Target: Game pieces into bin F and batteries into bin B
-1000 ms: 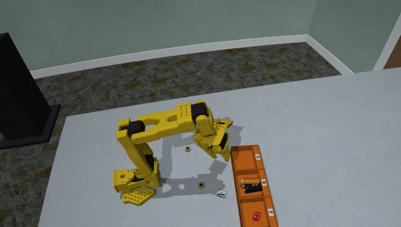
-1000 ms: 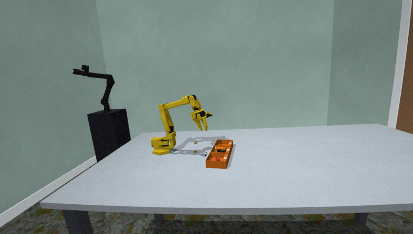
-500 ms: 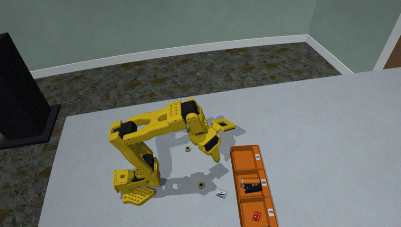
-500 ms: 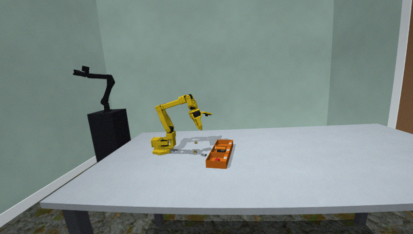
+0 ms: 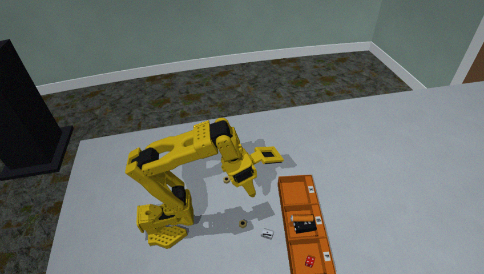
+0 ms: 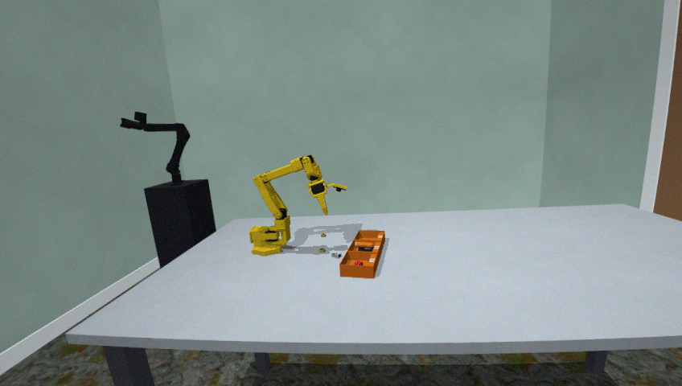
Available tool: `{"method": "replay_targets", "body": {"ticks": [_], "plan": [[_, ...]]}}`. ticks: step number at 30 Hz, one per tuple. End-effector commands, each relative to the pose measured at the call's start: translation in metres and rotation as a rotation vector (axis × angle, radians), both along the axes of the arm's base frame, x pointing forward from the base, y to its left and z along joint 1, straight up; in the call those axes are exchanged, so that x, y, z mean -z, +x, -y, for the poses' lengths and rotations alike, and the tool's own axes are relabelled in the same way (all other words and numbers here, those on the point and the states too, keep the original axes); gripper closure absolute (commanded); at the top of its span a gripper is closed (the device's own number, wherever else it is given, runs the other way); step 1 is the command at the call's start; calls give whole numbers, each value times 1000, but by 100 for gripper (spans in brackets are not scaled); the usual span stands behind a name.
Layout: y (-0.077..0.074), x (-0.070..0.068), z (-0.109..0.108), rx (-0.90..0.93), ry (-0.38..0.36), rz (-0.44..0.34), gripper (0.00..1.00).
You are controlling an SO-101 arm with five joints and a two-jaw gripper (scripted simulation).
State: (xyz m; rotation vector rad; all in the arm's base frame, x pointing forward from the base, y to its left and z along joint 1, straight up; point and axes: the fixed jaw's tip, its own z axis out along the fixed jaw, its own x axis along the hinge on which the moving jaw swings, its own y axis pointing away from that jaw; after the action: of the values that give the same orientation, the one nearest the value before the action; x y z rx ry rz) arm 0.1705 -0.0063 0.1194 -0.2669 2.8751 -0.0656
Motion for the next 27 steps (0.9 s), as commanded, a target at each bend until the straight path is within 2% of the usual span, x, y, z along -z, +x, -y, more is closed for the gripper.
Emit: {"method": "replay_targets", "body": {"ticks": [1,11,27], "plan": [[-2,-6,-3,50,17,33,84],[-6,-6,-4,149,46,34,84],[-7,-6,-5,181,56,34,84]]}}
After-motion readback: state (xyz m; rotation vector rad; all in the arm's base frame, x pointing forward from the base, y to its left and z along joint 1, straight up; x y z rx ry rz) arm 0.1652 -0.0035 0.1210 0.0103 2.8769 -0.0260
